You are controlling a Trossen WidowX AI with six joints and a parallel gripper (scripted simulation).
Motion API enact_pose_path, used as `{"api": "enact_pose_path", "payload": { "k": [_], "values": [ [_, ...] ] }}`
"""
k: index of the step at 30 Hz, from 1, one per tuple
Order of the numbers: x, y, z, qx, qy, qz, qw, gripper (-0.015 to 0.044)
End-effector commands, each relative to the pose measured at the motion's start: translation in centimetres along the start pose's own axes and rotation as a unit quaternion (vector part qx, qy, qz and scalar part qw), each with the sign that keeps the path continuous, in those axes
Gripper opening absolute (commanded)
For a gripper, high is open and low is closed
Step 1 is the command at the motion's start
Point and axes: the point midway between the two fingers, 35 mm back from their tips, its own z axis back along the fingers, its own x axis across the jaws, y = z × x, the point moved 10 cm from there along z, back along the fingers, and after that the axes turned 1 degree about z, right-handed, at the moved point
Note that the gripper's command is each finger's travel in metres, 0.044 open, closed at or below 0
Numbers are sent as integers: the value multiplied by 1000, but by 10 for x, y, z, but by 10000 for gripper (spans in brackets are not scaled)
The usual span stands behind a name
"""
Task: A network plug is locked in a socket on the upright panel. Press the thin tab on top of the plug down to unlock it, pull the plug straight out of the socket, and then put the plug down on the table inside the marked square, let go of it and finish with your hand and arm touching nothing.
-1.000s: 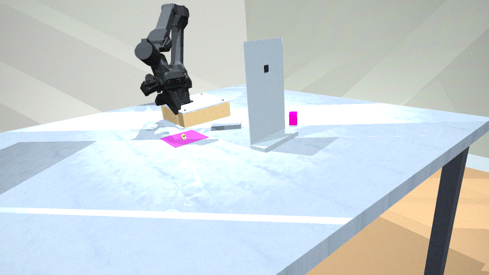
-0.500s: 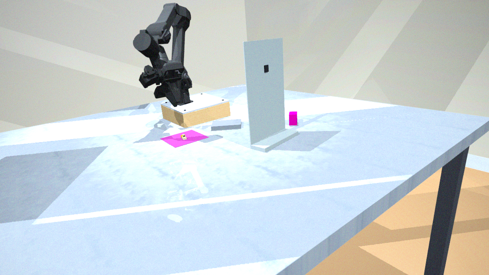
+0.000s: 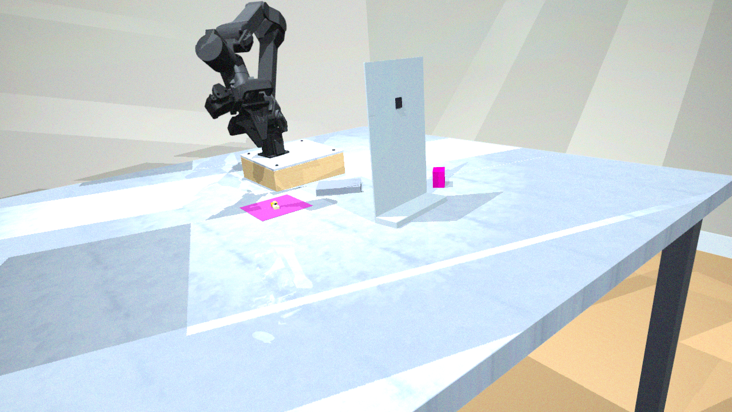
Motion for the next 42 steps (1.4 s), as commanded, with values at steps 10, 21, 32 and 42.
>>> {"api": "enact_pose_path", "payload": {
  "k": [10,21,32,42],
  "values": [
    [24,-1,34,-1,-5,4,1000,156],
    [41,2,65,-2,-7,6,1000,156],
    [45,3,72,-2,-7,6,1000,340],
    [45,3,72,-2,-7,6,1000,440]
  ]
}}
